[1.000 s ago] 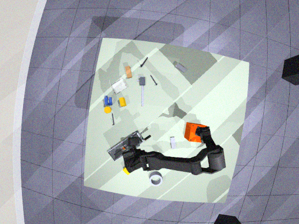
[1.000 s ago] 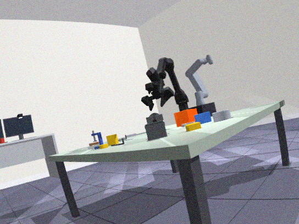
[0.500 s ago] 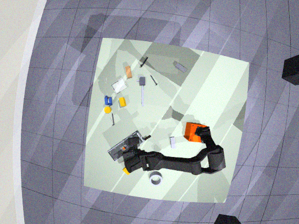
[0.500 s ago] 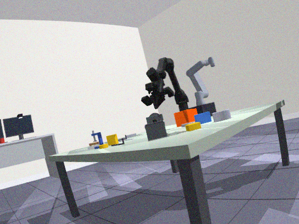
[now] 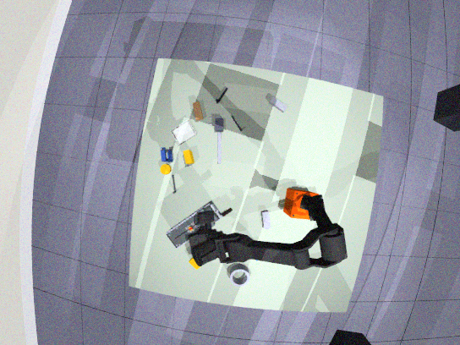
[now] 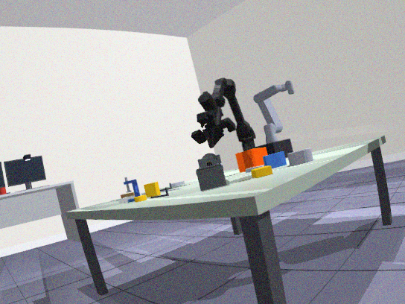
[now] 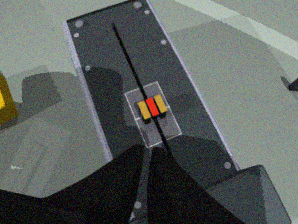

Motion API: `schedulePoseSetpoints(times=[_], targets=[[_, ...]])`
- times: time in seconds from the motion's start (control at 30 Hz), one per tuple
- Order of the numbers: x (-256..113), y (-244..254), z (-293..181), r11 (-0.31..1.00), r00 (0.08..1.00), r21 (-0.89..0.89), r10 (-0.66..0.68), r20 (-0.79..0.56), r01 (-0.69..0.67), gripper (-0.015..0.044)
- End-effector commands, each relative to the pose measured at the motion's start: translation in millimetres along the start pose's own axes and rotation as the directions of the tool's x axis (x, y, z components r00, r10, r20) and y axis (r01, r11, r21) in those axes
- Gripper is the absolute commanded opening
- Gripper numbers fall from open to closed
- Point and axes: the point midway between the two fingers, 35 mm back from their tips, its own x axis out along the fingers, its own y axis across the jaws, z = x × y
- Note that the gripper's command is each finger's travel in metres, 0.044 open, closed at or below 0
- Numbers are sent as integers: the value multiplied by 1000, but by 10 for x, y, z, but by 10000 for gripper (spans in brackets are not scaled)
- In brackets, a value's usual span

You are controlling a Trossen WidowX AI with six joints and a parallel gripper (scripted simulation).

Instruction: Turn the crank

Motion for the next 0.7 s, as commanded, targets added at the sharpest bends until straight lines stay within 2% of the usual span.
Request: schedulePoseSetpoints(times=[0.0,0.47,0.5,0.67], targets=[[0,0,0,1000,1000,0,0,0,0,79],[0,0,0,1000,1000,0,0,0,0,440],[0,0,0,1000,1000,0,0,0,0,440],[0,0,0,1000,1000,0,0,0,0,309]])
